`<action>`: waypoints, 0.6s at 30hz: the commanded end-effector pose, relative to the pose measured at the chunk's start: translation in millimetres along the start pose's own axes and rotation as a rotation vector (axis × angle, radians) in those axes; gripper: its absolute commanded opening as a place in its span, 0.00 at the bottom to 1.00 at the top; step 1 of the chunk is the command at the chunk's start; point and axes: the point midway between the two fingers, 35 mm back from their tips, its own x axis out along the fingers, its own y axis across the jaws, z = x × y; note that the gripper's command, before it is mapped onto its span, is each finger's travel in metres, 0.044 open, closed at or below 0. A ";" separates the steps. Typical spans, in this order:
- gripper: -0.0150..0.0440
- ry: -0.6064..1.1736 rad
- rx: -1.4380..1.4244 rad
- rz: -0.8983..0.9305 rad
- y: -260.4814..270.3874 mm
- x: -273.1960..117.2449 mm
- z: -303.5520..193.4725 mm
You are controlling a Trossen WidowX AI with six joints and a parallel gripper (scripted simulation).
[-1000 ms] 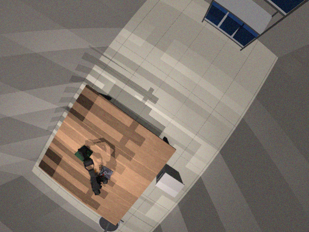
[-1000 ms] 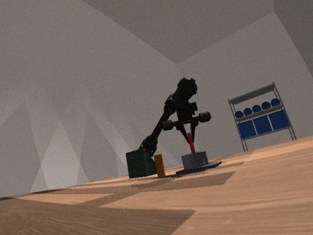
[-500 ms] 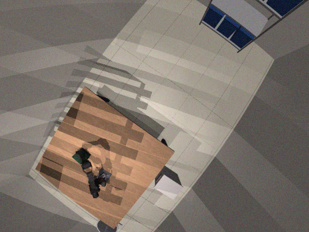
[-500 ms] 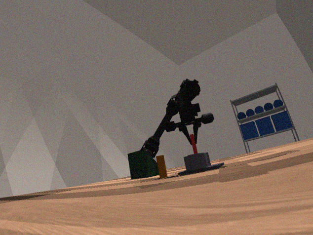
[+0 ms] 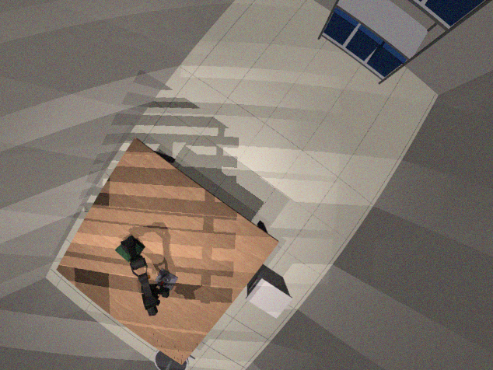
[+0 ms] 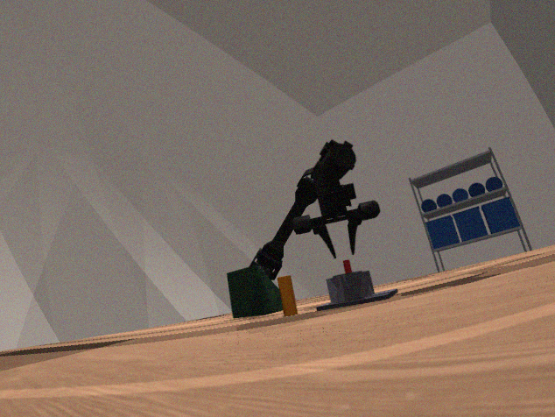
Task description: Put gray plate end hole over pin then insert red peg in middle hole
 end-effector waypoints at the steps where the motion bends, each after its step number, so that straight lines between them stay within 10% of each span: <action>1: 0.51 0.000 -0.001 0.000 -0.1 -0.1 0.0; 18: 0.51 0.005 0.008 0.006 -3.5 -8.4 -0.8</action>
